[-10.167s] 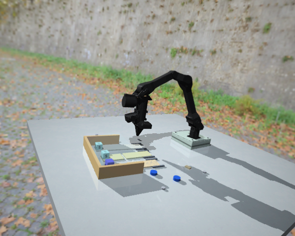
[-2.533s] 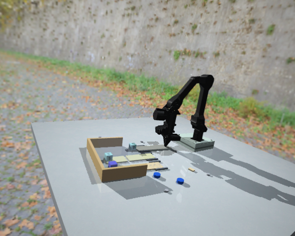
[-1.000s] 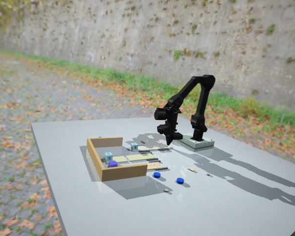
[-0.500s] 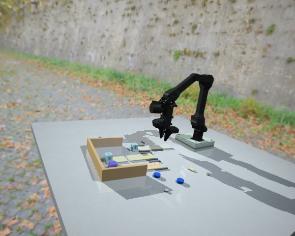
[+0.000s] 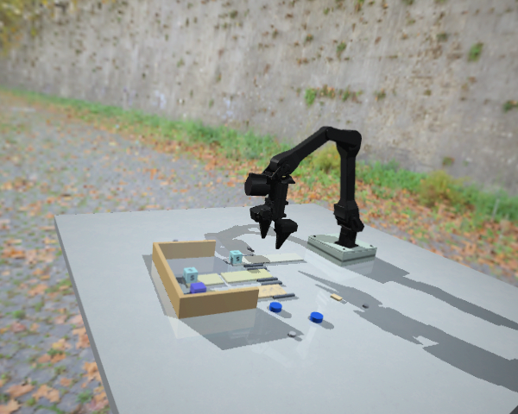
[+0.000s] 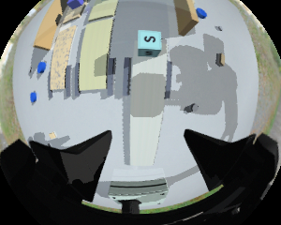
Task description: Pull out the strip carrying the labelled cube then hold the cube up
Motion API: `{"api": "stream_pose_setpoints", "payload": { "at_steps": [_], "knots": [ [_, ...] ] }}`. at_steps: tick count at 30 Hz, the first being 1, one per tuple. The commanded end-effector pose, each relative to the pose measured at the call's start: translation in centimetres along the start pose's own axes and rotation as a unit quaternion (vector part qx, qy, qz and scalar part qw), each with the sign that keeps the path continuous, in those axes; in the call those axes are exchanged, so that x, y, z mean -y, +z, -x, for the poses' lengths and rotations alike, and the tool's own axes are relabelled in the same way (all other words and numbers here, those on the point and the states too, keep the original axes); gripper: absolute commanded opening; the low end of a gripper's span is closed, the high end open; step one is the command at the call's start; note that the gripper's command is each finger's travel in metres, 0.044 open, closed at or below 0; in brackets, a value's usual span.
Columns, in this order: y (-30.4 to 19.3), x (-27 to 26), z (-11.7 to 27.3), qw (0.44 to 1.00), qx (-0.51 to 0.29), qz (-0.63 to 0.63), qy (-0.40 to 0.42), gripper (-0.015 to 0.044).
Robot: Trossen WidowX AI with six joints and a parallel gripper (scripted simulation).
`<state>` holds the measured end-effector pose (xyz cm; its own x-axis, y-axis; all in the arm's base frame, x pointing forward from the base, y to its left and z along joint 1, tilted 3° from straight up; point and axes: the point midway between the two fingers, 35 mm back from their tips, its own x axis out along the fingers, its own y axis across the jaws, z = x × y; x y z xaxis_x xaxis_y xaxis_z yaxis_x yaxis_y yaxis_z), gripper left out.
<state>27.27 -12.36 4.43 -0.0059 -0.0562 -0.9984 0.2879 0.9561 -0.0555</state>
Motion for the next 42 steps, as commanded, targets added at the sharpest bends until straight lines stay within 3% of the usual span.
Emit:
{"api": "stream_pose_setpoints", "payload": {
  "at_steps": [1,26,33,42],
  "knots": [
    [1.5,0.0,0.1,1.000,-0.001,-0.001,0.000,0.0440],
    [11.7,0.0,1.1,1.000,0.003,-0.001,0.000,0.0440],
    [11.7,0.0,0.2,1.000,0.003,-0.001,0.000,0.0256],
    [11.8,0.1,-1.3,1.000,0.003,-0.001,0.000,0.0250]
  ]
}}
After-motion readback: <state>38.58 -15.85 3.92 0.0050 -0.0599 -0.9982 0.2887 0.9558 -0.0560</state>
